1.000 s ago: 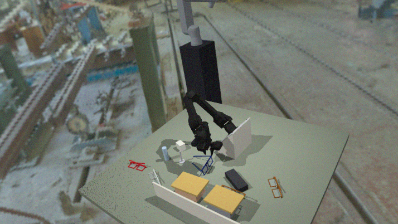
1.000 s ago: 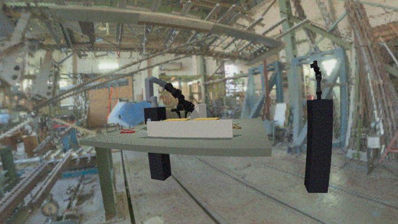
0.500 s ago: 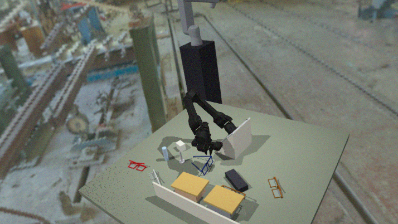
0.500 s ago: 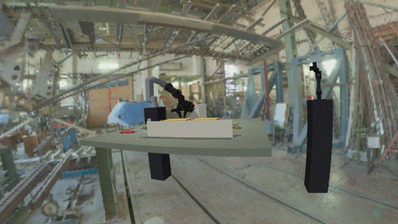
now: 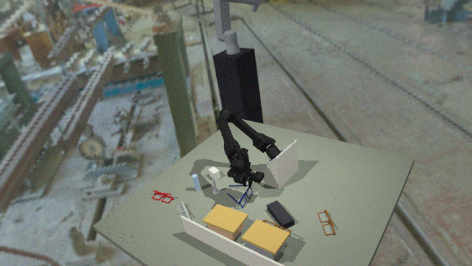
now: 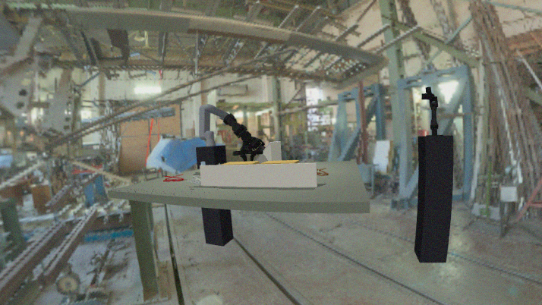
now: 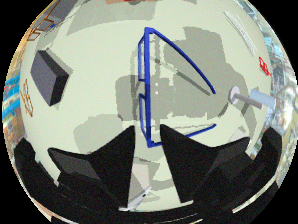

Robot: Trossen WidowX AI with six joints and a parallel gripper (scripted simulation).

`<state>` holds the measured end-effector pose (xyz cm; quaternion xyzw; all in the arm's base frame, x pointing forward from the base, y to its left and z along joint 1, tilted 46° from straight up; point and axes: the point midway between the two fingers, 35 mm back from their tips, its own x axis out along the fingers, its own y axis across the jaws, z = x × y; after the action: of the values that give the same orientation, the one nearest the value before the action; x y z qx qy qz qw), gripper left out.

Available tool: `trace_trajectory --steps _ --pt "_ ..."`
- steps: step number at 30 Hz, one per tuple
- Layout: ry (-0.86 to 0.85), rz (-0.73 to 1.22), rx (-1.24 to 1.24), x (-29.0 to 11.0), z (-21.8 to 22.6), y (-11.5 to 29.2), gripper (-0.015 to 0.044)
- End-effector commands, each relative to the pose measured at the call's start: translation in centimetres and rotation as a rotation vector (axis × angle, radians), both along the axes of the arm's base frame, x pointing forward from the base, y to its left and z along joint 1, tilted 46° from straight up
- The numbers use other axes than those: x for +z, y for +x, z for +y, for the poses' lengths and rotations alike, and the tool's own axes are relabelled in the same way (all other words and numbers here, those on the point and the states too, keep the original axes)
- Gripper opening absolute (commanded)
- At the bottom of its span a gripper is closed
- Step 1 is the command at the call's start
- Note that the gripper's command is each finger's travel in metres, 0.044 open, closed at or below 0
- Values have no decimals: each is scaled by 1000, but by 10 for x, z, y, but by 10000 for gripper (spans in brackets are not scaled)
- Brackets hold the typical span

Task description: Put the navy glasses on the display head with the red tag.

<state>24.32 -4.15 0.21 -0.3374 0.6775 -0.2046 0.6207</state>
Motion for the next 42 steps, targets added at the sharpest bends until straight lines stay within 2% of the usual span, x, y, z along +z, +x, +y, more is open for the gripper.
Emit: trace_trajectory --steps 1,21,36,37,42 --pt "-7 14 1 -7 -6 -2 120" --pt "-12 14 0 -29 -29 -4 120" --pt "-12 14 0 -25 -33 -3 120" --pt "-9 17 0 -27 -30 -3 94" --pt "-9 17 0 -27 -30 -3 60"
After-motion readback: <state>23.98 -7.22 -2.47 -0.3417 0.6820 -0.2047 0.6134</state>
